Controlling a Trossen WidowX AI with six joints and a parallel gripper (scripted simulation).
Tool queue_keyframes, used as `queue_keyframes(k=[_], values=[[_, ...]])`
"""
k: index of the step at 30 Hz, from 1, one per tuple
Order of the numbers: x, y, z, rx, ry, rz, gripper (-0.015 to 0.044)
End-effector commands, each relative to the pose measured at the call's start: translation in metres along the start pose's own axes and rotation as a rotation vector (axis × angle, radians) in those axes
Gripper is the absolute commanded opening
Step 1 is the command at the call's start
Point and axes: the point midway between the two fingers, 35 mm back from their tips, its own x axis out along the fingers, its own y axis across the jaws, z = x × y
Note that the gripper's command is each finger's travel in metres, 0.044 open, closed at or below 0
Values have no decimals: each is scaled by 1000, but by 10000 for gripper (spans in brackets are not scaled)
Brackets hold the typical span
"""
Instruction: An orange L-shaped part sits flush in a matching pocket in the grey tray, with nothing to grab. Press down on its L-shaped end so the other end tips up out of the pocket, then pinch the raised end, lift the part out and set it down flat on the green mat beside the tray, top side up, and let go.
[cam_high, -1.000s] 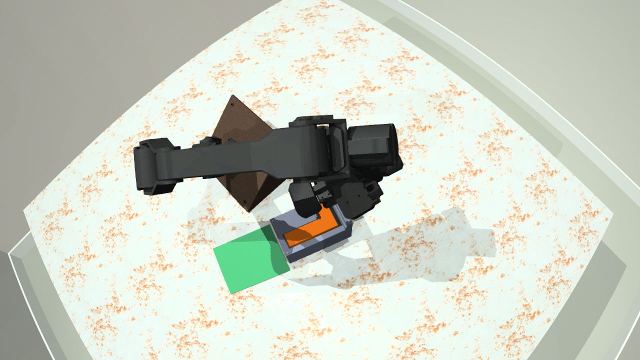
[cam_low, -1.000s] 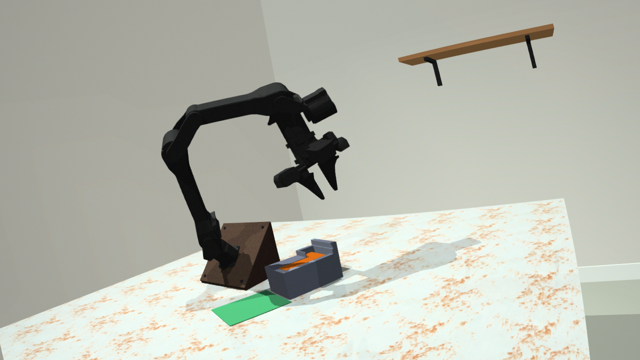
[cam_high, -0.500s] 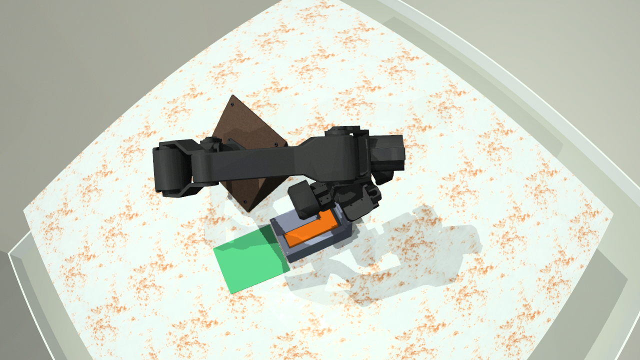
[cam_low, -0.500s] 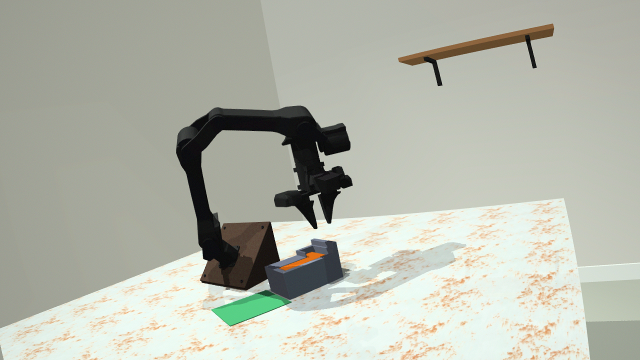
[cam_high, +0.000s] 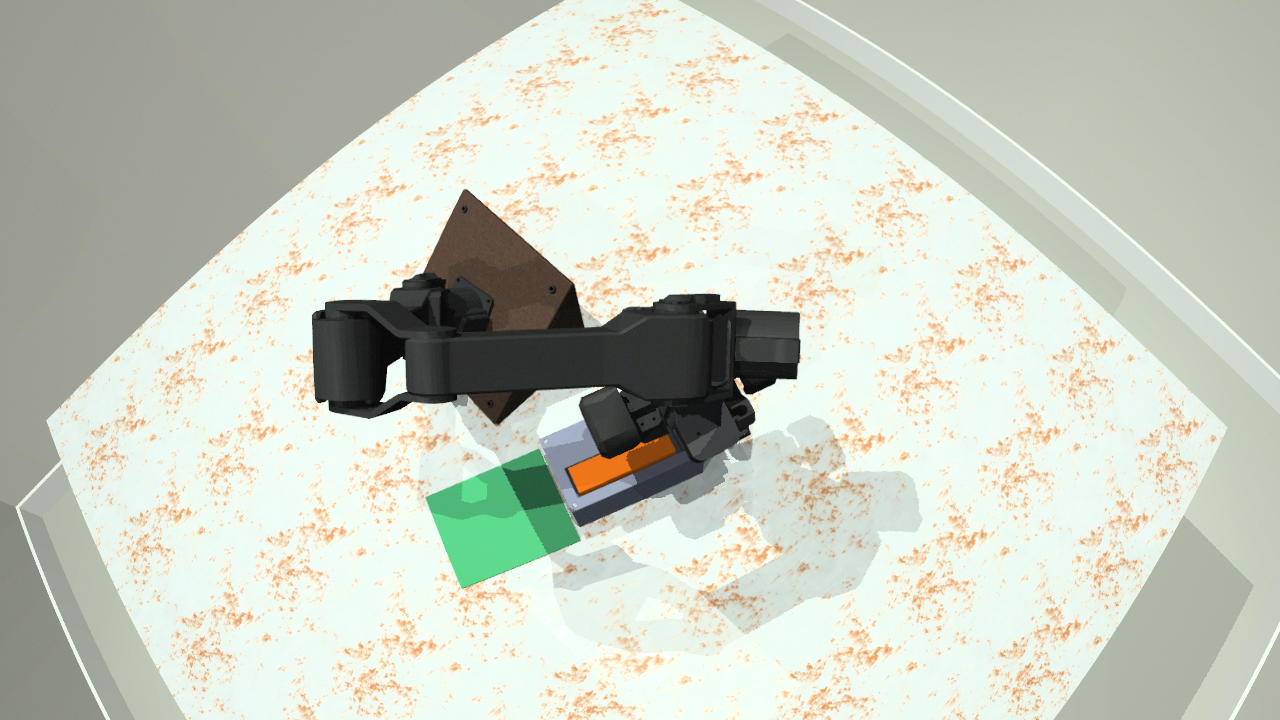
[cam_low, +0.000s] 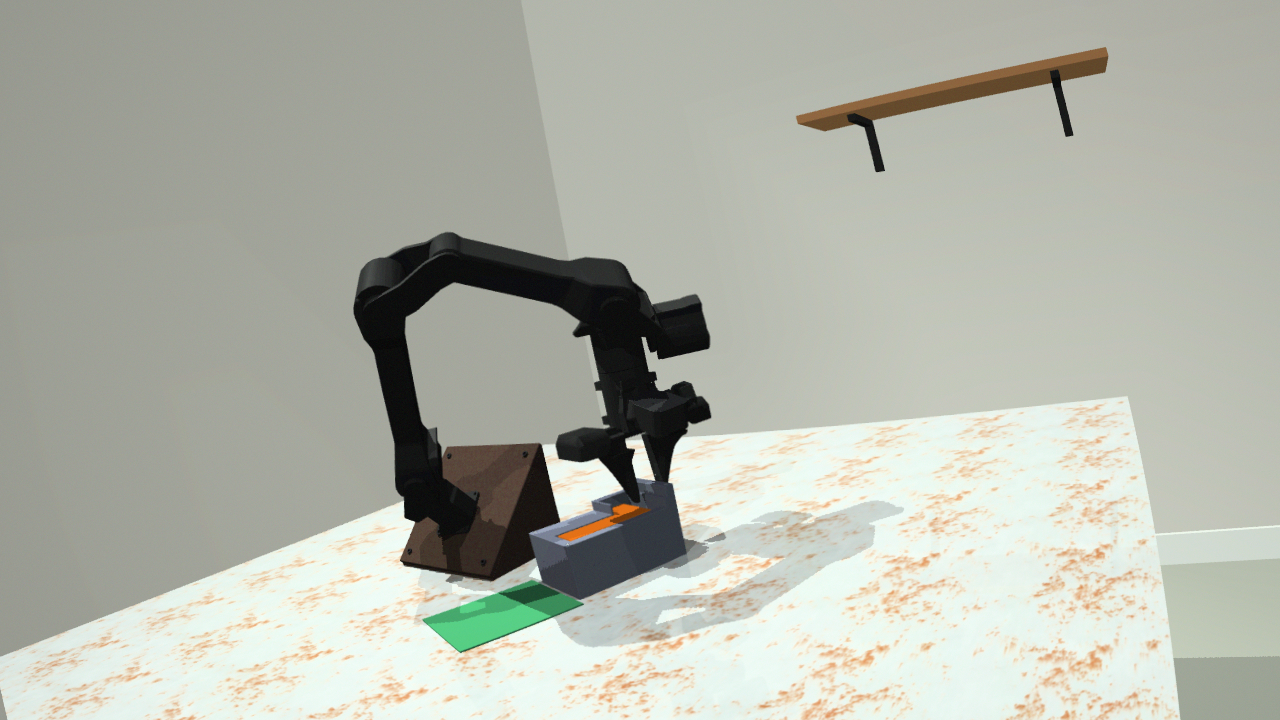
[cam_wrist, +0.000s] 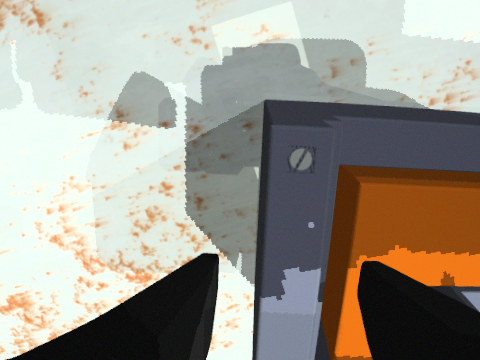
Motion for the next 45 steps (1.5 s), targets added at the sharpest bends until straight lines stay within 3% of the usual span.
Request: queue_keyframes(k=[1,18,45], values=[[8,-2,-1,-5,1,-7,180],[35,-2,-1,-4,0,-9,180],[34,0,-1,1,0,0,180]])
